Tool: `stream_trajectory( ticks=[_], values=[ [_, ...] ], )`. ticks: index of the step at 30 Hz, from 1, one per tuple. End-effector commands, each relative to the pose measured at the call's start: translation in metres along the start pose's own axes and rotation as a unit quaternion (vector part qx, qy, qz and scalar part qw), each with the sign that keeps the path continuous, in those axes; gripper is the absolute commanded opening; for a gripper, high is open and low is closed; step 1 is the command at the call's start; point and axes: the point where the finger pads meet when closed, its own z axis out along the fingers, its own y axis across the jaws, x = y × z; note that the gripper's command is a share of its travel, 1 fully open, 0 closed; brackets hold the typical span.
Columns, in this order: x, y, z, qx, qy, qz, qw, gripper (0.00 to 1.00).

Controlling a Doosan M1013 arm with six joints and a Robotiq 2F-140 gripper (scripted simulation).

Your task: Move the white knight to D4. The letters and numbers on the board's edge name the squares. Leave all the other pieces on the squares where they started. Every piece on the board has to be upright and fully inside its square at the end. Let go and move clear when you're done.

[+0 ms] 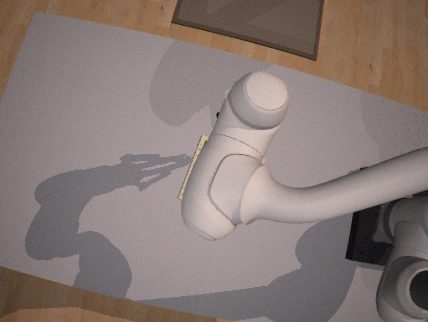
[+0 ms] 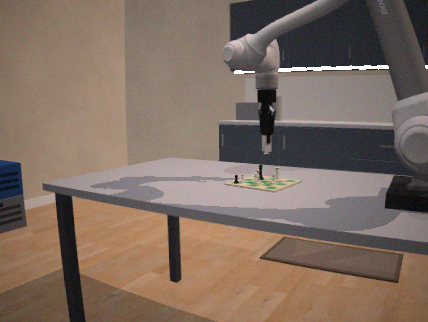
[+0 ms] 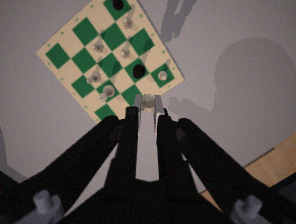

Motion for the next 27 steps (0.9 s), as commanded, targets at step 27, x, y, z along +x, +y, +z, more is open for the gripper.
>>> stream_trajectory(
  ticks=[27],
  values=[
    [0.045,-0.13,-0.004,0.0,0.0,0.071,0.997,0.0]
  ],
)
